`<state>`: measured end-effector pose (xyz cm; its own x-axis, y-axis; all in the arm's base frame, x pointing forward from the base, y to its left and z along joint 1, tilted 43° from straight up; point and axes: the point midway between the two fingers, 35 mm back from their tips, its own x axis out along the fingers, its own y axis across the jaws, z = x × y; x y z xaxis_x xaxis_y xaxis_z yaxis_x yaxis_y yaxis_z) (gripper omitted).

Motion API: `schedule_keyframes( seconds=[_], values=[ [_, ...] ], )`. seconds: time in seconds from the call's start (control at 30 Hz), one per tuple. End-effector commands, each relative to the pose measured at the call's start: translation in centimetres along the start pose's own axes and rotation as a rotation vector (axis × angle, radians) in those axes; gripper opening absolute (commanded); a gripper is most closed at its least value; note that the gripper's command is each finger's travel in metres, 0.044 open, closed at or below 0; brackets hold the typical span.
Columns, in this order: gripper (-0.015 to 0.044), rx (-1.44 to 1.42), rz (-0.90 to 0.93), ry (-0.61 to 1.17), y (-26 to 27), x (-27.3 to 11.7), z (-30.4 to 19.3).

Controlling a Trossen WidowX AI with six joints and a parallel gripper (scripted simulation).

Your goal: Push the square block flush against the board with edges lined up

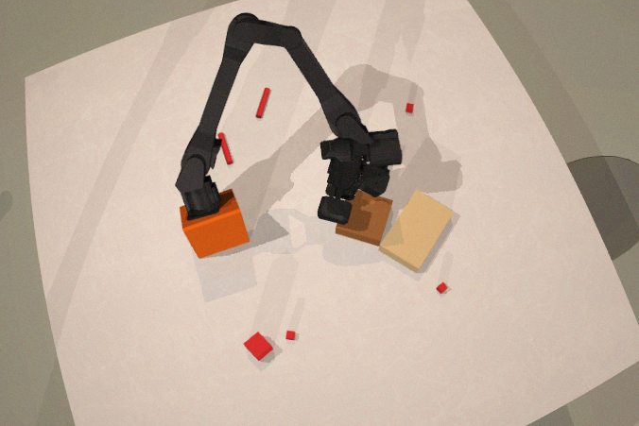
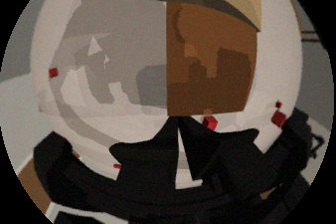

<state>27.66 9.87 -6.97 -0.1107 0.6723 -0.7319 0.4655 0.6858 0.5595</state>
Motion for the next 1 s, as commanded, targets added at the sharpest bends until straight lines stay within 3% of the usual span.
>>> schedule_keyframes(
  seconds=[0.0,0.97],
  values=[
    [0.0000,-0.005,0.000,-0.001,0.0,0.1,0.8],
    [0.0000,-0.007,-0.001,-0.003,-0.2,0.0,4.2]
  ],
)
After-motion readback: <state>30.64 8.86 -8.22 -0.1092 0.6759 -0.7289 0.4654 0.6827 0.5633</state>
